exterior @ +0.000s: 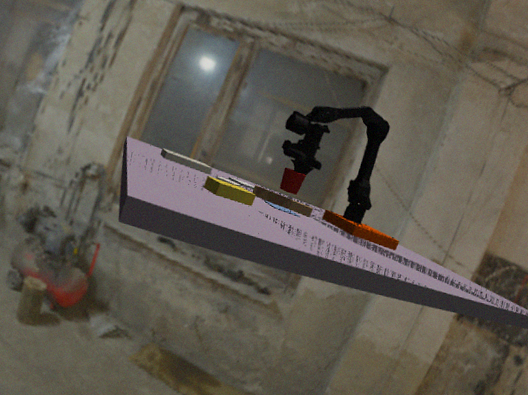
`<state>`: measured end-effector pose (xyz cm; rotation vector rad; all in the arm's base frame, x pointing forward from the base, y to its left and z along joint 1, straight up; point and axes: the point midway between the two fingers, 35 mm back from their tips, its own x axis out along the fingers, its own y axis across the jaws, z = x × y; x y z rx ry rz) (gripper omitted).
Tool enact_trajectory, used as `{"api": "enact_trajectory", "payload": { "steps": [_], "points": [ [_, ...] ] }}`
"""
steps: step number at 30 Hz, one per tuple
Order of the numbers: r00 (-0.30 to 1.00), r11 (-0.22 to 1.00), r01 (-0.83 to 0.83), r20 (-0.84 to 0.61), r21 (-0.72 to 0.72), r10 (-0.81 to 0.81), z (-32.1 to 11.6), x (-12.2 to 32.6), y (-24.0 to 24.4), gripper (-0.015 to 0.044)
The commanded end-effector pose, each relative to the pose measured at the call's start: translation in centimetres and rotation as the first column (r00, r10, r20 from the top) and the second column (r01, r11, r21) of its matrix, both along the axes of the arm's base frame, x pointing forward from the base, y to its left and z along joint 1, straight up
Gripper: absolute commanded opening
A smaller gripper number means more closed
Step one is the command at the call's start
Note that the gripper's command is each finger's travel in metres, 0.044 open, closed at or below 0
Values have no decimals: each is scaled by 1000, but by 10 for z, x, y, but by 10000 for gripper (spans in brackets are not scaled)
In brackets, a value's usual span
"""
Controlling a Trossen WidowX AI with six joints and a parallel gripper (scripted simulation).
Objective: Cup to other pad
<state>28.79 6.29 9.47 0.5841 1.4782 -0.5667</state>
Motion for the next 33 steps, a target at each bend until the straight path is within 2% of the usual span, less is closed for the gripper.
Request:
{"api": "enact_trajectory", "payload": {
  "steps": [1,33],
  "points": [
    [1000,1000,-2,8,1,2,1,-2,-8,0],
    [1000,1000,-2,7,-5,2,3,-15,-74,0]
  ]
}}
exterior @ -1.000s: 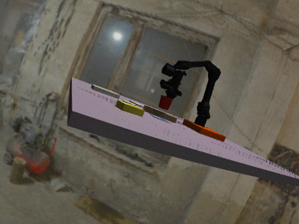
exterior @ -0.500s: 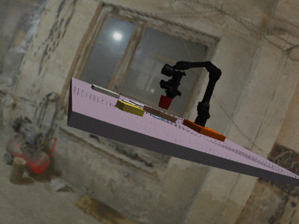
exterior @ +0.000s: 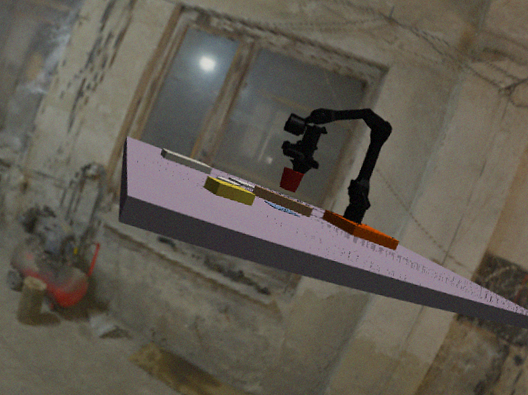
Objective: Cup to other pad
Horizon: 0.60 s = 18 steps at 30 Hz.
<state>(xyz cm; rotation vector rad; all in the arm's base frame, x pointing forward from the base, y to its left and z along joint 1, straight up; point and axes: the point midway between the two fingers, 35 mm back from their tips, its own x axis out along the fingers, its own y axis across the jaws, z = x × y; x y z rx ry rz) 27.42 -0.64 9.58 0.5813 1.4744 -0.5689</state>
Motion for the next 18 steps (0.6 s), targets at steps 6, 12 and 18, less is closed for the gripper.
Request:
{"api": "enact_trajectory", "payload": {
  "steps": [6,12,18],
  "points": [
    [1000,1000,-2,5,-2,2,2,-4,-17,0],
    [1000,1000,-2,4,-3,2,3,-7,-28,0],
    [1000,1000,-2,4,-4,2,4,-10,-40,0]
  ]
}}
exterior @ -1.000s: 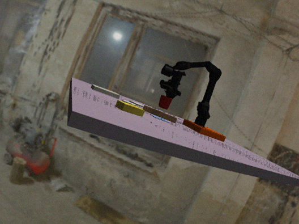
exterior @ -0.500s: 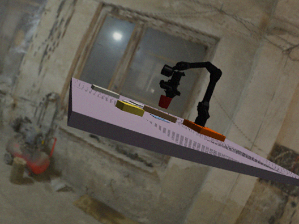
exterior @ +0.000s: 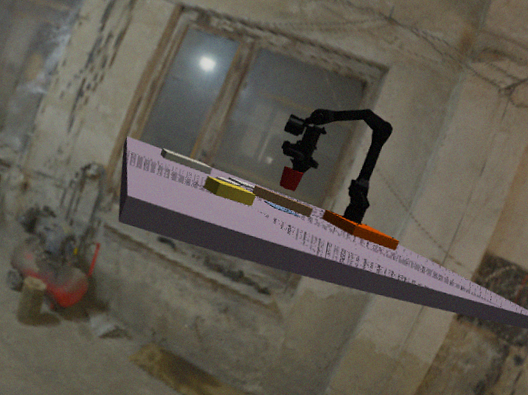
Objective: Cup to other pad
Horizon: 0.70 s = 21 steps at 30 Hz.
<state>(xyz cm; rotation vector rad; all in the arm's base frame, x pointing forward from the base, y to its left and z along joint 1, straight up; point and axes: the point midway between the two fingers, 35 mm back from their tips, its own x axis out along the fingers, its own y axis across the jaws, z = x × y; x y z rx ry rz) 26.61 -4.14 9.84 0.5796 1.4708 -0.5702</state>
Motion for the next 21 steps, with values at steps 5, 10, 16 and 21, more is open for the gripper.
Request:
{"api": "enact_trajectory", "payload": {
  "steps": [5,10,16,21],
  "points": [
    [1000,1000,-2,1,-2,2,2,-5,-14,0],
    [1000,1000,-2,1,-2,2,-1,-5,-14,0],
    [1000,1000,-2,1,-2,2,-9,-4,-15,0],
    [1000,1000,-2,1,-2,2,-15,-4,-15,0]
  ]
}}
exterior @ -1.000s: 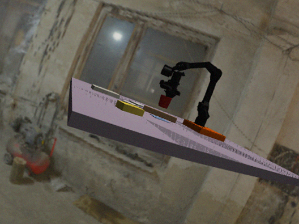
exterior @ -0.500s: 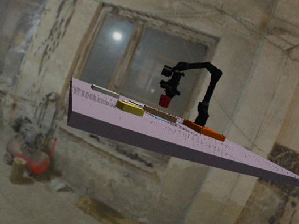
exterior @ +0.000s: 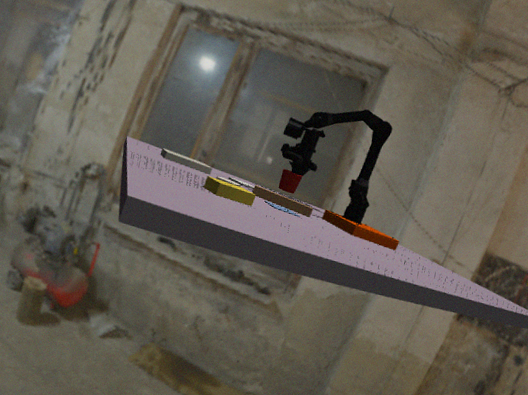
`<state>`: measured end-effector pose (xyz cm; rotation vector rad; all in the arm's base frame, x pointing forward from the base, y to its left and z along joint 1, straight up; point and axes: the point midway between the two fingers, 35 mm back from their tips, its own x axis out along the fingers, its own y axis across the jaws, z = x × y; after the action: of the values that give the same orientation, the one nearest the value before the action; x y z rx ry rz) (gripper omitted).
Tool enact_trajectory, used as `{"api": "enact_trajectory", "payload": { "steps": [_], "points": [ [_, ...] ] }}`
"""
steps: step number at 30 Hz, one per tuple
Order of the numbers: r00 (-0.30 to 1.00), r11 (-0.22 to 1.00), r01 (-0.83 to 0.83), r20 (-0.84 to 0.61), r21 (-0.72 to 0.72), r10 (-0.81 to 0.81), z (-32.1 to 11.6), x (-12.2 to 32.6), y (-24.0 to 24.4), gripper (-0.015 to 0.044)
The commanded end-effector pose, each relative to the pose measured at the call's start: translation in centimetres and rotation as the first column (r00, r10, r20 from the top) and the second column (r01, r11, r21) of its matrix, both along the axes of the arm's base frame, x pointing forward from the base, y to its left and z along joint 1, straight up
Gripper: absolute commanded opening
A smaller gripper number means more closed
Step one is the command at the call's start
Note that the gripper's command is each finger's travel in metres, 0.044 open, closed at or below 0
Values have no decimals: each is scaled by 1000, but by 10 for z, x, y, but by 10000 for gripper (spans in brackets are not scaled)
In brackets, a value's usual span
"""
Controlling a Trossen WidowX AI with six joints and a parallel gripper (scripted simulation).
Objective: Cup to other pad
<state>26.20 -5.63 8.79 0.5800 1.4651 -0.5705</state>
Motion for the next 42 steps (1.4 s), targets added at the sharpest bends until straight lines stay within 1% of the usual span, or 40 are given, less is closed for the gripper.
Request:
{"api": "enact_trajectory", "payload": {
  "steps": [1,28,42],
  "points": [
    [1000,1000,-3,-4,0,3,-6,0,-1,0],
    [1000,1000,-3,-4,0,3,-43,-1,-4,0],
    [1000,1000,0,-1,0,0,-41,-1,-3,0]
  ]
}}
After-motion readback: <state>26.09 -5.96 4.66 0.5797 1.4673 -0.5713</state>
